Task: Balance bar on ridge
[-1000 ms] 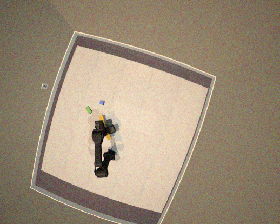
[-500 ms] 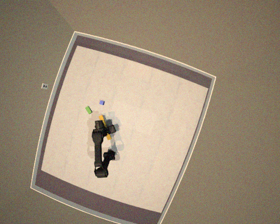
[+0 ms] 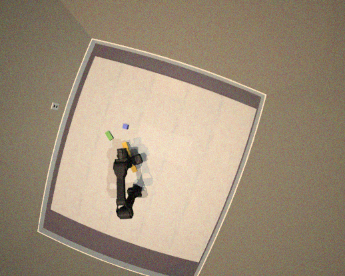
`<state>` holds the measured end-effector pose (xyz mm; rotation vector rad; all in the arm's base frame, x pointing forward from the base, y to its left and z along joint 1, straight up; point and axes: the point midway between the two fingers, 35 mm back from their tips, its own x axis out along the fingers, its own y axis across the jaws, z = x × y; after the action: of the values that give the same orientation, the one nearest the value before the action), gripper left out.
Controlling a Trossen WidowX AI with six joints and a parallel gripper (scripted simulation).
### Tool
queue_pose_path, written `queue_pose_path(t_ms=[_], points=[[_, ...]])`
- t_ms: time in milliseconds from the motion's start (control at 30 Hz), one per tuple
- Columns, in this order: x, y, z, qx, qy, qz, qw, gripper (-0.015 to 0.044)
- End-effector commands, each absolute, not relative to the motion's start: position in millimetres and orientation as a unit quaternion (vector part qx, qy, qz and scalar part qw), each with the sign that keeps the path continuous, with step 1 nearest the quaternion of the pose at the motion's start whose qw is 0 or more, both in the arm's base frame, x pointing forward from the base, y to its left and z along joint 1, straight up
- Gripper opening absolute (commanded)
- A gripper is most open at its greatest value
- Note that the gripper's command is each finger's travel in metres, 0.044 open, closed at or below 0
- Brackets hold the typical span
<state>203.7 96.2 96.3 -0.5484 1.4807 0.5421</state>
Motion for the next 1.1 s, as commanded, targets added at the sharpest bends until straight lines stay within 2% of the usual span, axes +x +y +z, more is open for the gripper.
queue_pose_path(t_ms=[0,1067], points=[[203.6,97.1,95.5,-0.243,0.657,0.244,0.671,0.0000],[203.8,97.2,92.8,-0.243,0.657,0.244,0.671,0.0000]])
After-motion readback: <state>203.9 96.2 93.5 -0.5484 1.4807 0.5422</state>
